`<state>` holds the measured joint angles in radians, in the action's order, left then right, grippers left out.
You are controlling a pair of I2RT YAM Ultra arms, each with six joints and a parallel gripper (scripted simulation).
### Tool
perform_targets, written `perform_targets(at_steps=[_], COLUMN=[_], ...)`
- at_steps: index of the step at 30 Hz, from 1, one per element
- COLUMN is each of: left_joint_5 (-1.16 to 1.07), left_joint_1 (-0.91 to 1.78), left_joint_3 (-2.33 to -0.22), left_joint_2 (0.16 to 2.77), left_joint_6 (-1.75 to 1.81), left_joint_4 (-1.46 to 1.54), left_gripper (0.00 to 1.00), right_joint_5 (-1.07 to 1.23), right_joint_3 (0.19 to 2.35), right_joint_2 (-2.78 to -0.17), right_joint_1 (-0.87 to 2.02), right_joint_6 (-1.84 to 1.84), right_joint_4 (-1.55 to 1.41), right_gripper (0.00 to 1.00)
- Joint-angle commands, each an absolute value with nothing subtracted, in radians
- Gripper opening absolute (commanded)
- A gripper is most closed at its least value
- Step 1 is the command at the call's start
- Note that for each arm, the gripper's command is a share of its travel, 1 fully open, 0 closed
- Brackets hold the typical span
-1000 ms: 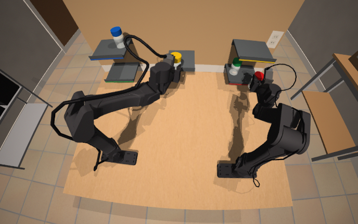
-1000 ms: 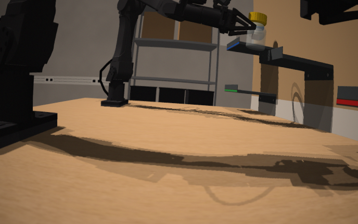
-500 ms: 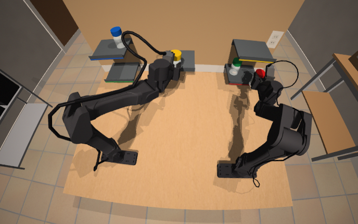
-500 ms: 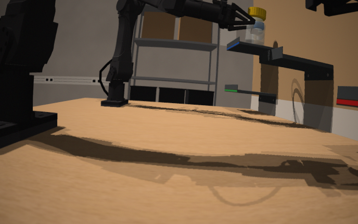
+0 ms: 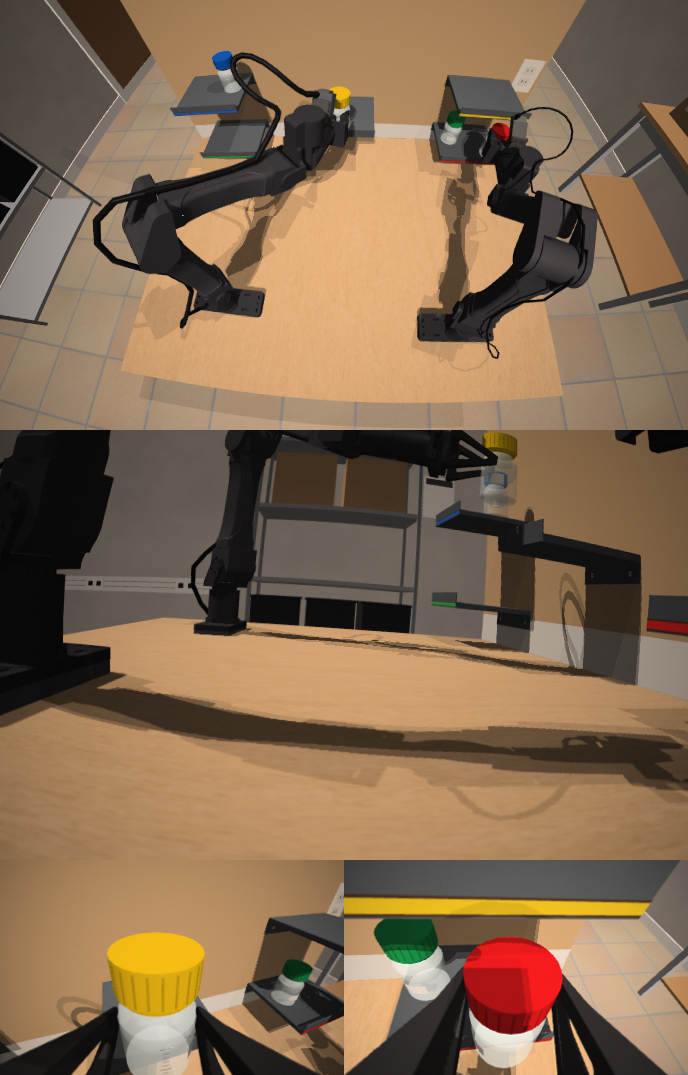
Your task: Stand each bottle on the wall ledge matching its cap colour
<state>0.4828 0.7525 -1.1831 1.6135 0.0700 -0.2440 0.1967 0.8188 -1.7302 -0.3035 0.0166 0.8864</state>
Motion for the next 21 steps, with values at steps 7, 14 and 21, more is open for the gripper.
perform_targets(at_steps=[7,14,21], left_joint_5=[0.451,0.415,0.410], left_joint_1=[0.704,0.679,0.669], left_joint_3=[-1.321,-1.395,-1.443], left_joint_2=[1.709,1.782,1.825], left_joint_6=[0.065,0.063,0.065], left_joint_4=[-0.319,-0.354,-0.352], left_gripper=[0.49,0.49,0.49], right_joint_5=[0.165,0.162,0.165], right_joint_3=[0.976,1.049,1.054], right_joint_2=[-1.841,-1.900,-1.894], right_joint_1=[-0.274,-0.266,-0.267], right_joint_6=[0.018,0.019,0.019], right_joint_4=[0.936,0.919,0.918], right_gripper=[0.50,0.50,0.50])
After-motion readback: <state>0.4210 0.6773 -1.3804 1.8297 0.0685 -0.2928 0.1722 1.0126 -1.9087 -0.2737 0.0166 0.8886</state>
